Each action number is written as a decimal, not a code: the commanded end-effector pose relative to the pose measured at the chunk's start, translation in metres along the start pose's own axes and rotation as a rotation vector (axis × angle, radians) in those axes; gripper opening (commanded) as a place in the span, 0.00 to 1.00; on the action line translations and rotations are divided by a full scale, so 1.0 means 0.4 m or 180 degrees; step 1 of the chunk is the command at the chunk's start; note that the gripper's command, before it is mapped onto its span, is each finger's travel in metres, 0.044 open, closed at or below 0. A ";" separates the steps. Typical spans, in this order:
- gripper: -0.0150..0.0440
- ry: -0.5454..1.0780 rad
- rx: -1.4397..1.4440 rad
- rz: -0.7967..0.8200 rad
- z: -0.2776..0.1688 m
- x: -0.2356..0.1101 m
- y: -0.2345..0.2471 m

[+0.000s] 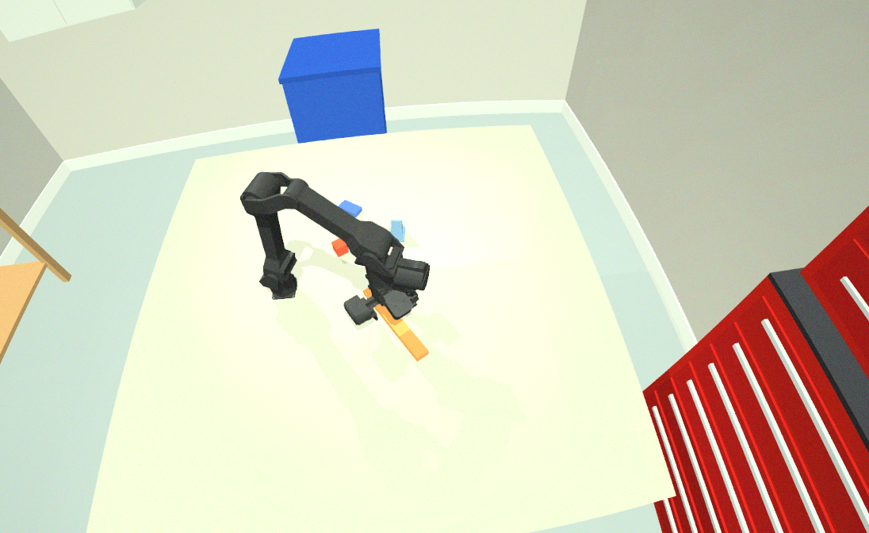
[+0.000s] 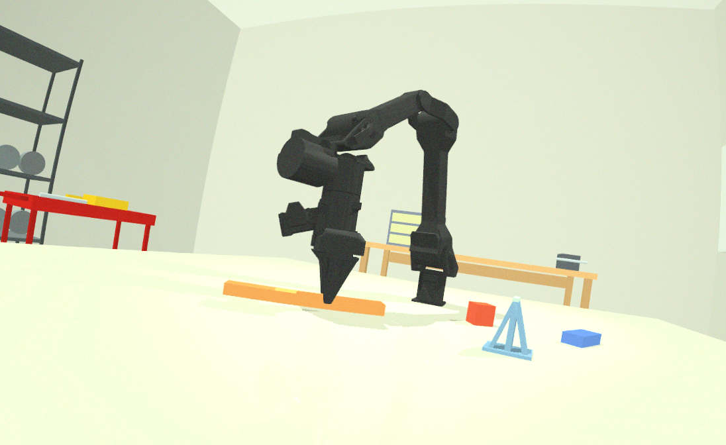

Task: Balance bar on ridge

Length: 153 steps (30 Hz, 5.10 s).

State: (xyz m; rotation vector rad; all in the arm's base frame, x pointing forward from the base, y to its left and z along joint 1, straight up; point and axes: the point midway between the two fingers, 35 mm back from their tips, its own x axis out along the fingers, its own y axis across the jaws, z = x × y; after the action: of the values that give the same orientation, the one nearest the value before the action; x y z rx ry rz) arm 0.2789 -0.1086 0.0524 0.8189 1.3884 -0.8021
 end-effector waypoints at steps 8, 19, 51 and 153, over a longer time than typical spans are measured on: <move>0.79 -0.0012 -0.0014 -0.0017 0.001 0.013 -0.003; 0.51 0.0006 0.0000 -0.0005 -0.001 0.013 -0.001; 0.25 -0.0005 -0.0007 -0.0010 0.012 -0.135 0.009; 0.25 0.0054 0.2031 0.0012 -0.538 -0.284 0.442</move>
State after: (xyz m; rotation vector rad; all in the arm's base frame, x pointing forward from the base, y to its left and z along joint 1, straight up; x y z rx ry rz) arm 0.3217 0.1579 0.1647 1.2983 1.1629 -1.2525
